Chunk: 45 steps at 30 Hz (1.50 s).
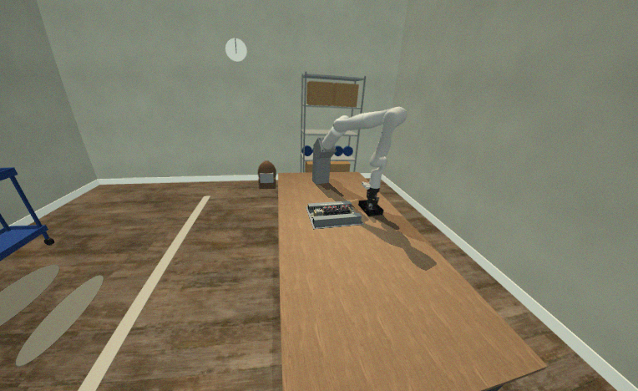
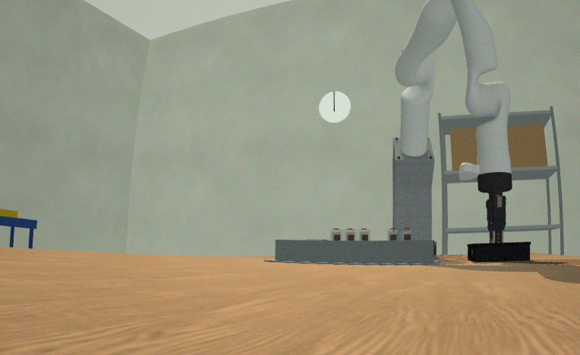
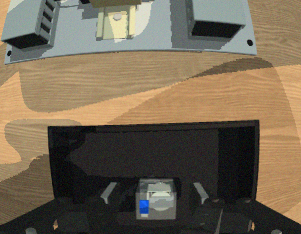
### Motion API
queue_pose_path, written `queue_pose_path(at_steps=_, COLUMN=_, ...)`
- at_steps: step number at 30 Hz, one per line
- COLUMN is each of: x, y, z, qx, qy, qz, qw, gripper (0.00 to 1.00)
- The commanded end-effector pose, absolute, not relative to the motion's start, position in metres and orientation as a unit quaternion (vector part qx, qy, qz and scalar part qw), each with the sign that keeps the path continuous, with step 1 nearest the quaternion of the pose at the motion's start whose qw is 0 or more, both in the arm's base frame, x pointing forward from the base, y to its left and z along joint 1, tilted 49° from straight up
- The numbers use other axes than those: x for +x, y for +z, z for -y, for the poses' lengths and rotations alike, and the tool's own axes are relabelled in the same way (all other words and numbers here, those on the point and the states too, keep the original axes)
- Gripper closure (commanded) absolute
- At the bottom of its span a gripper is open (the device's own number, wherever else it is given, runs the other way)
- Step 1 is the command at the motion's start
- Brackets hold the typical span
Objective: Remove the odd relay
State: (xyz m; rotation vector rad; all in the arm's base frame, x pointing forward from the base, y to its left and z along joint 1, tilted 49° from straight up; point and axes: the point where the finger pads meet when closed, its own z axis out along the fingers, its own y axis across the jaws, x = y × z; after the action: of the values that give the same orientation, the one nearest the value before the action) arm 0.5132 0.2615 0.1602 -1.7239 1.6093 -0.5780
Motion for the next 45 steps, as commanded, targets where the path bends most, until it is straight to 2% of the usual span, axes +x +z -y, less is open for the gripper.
queue_pose_path(at_steps=1, x=0.5131, y=0.1608, z=-0.2617, qx=-0.665, qy=-0.223, qz=-0.621, qw=0.35, gripper=0.39)
queue_pose_path(at_steps=45, x=0.5095, y=0.164, z=-0.2608, qx=-0.665, qy=-0.223, qz=-0.621, qw=0.35, gripper=0.39)
